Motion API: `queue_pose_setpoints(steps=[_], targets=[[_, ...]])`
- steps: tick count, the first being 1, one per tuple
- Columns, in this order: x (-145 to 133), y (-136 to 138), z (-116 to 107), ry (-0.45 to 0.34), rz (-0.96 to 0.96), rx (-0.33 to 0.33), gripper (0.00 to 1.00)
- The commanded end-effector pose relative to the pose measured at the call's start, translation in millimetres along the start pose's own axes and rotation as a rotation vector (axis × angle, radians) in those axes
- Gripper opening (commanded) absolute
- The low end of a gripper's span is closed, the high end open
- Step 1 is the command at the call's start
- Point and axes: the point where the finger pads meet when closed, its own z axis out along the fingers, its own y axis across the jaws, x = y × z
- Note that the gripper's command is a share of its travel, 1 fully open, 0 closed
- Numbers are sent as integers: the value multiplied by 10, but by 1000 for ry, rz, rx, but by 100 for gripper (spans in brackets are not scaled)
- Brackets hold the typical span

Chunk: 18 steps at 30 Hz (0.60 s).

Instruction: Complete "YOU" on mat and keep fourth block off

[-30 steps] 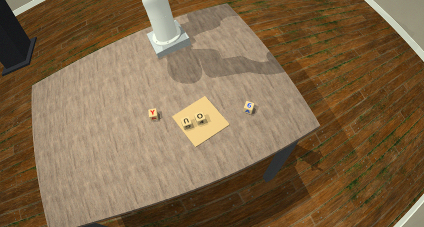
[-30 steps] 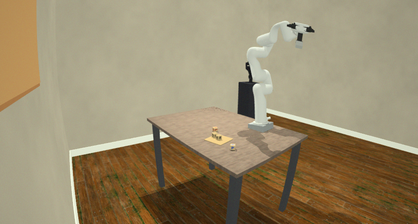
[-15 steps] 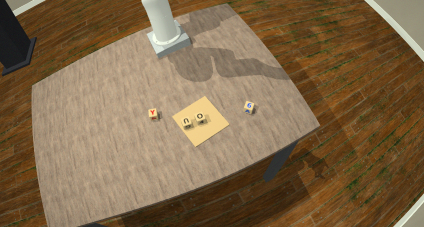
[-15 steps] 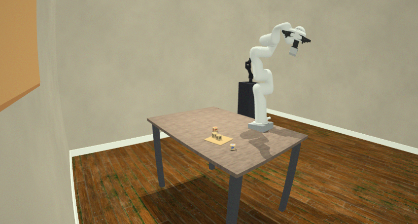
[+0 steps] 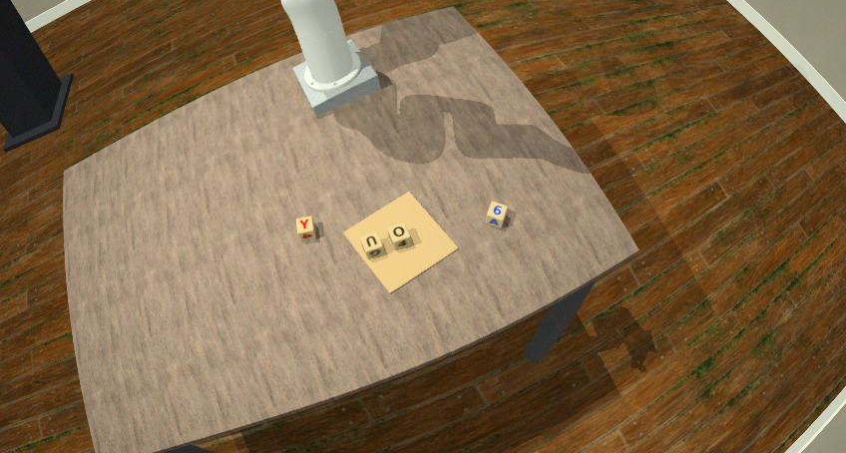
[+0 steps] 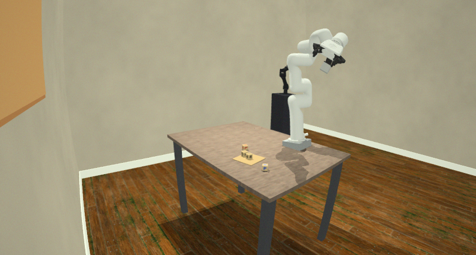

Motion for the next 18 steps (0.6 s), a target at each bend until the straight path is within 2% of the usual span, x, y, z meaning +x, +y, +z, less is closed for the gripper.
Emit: queue_pose_setpoints(steps=[1, 3, 4, 18], targets=[[230, -61, 382, 119, -47, 40, 100], [230, -61, 382, 119, -47, 40, 100], [367, -89, 549, 177, -70, 54, 100], [1066, -233, 1224, 451, -170, 89, 100]])
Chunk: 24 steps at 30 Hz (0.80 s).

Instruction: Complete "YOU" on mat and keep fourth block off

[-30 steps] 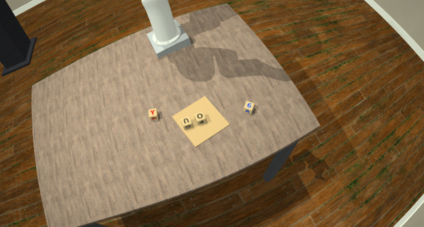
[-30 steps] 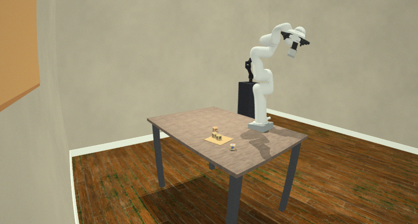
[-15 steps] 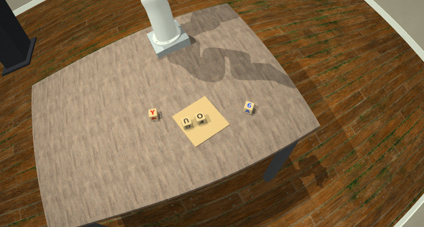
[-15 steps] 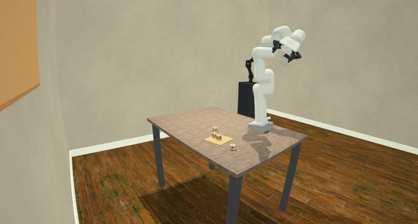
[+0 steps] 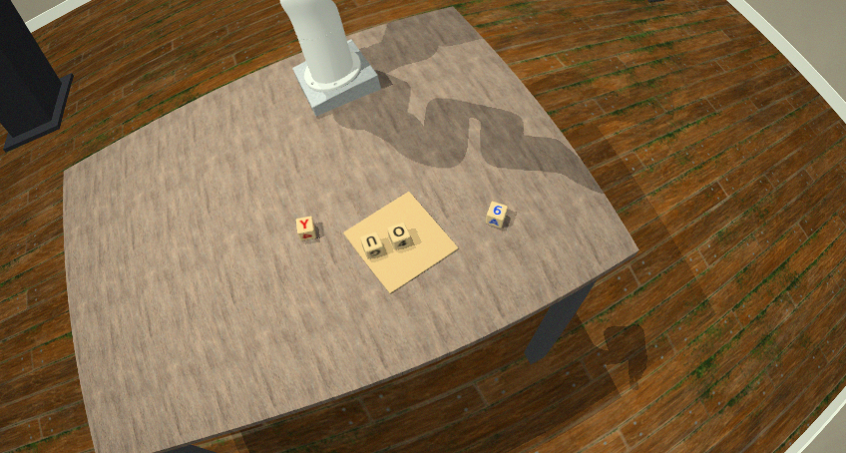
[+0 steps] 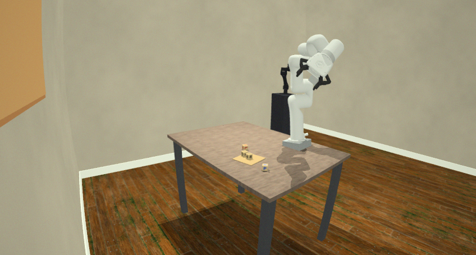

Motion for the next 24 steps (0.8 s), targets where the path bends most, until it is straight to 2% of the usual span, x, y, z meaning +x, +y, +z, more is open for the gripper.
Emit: queue_pose_setpoints(steps=[1, 2, 3, 12, 17, 19, 20, 24], targets=[[155, -17, 324, 106, -38, 11, 100], [155, -17, 324, 106, -38, 11, 100], [269, -19, 499, 166, -61, 12, 100], [629, -24, 965, 339, -126, 0, 100], [855, -24, 1208, 439, -162, -16, 100], [855, -24, 1208, 439, -162, -16, 100], [993, -24, 1341, 497, -184, -30, 100], [1161, -22, 1490, 567, -208, -48, 100]])
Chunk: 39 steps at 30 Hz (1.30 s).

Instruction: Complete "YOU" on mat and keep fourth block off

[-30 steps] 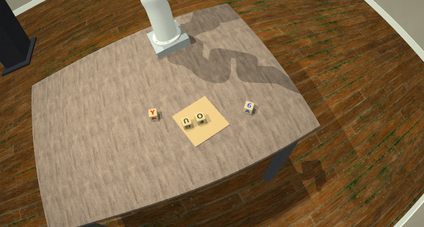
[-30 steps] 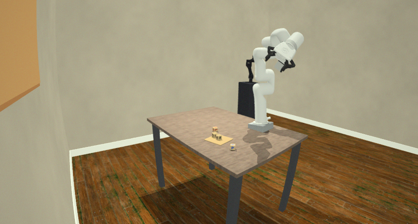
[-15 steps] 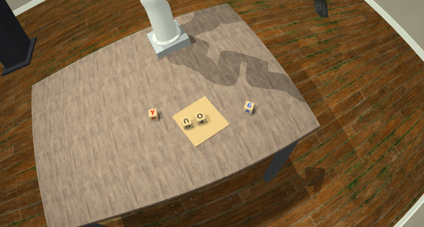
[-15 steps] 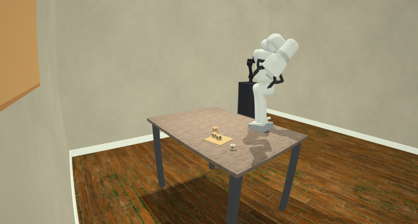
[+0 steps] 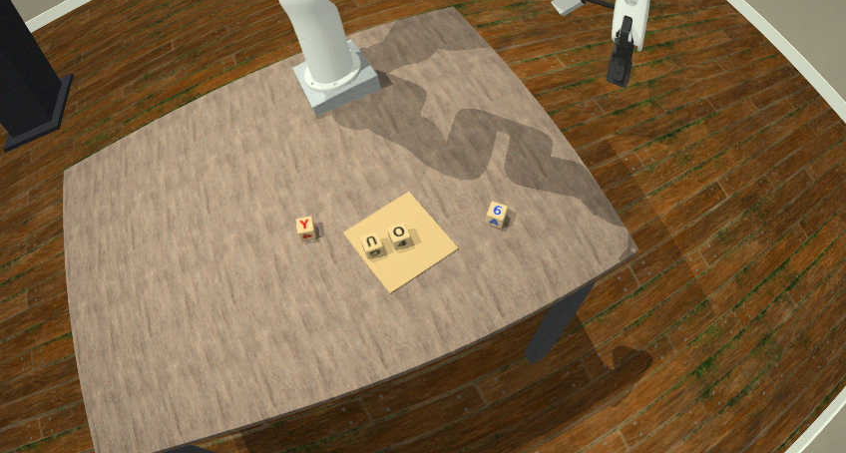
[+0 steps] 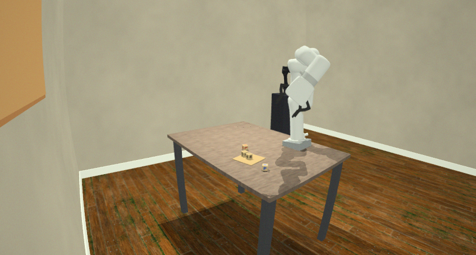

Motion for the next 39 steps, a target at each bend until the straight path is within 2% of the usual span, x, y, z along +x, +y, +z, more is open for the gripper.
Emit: queue_pose_setpoints(steps=[1, 10, 12, 13, 27, 29, 30, 39], targets=[[125, 17, 369, 123, -47, -28, 100], [371, 80, 857, 292, -119, -94, 100], [371, 80, 857, 292, -119, -94, 100], [458, 104, 1002, 345, -143, -120, 100], [890, 235, 1585, 573, -248, -269, 100], [890, 235, 1585, 573, -248, -269, 100], [989, 267, 1693, 619, -270, -307, 100], [1271, 365, 1968, 742, -332, -430, 100]])
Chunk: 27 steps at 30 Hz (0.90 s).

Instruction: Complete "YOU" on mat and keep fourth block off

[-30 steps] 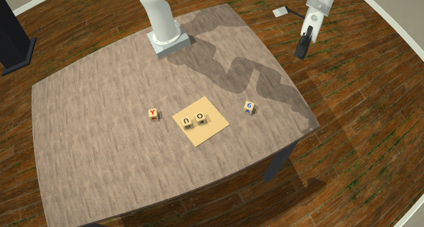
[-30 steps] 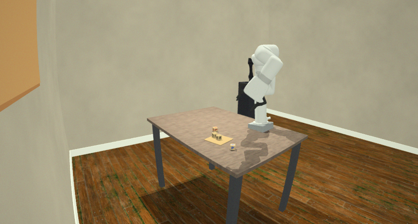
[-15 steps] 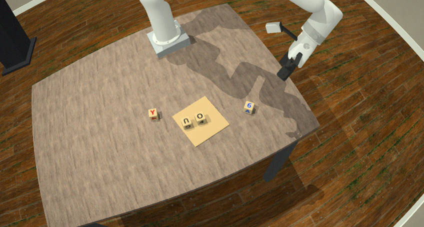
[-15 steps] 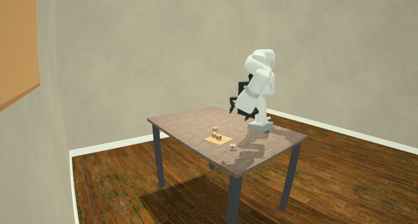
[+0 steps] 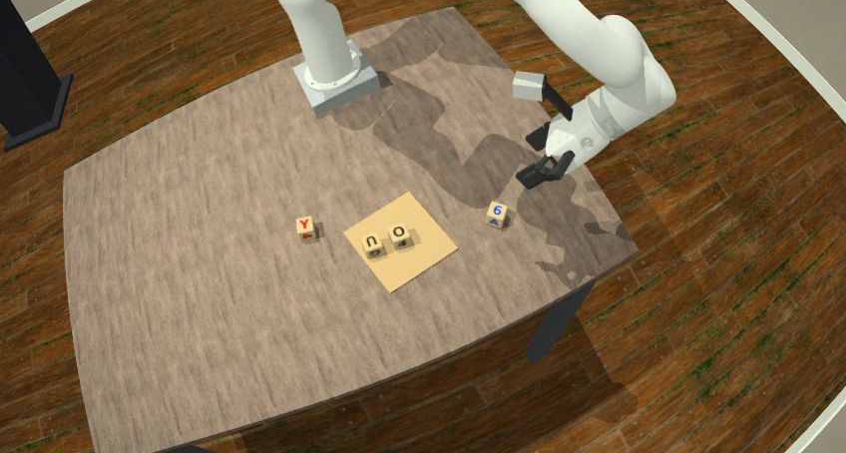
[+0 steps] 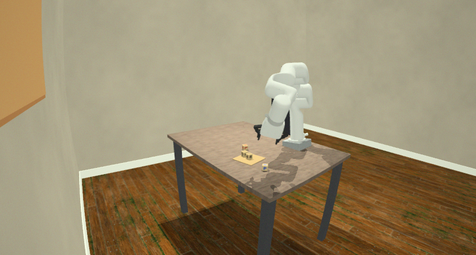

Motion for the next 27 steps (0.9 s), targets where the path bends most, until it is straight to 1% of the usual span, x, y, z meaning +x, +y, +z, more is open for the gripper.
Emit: queue_pose_setpoints(steps=[1, 5, 7, 10, 27], targets=[[21, 3, 276, 88, -57, -85, 100], [42, 21, 449, 138, -96, -144, 100], [42, 21, 449, 138, -96, -144, 100], [57, 35, 545, 165, -119, -180, 100], [58, 36, 555, 167, -121, -184, 100]])
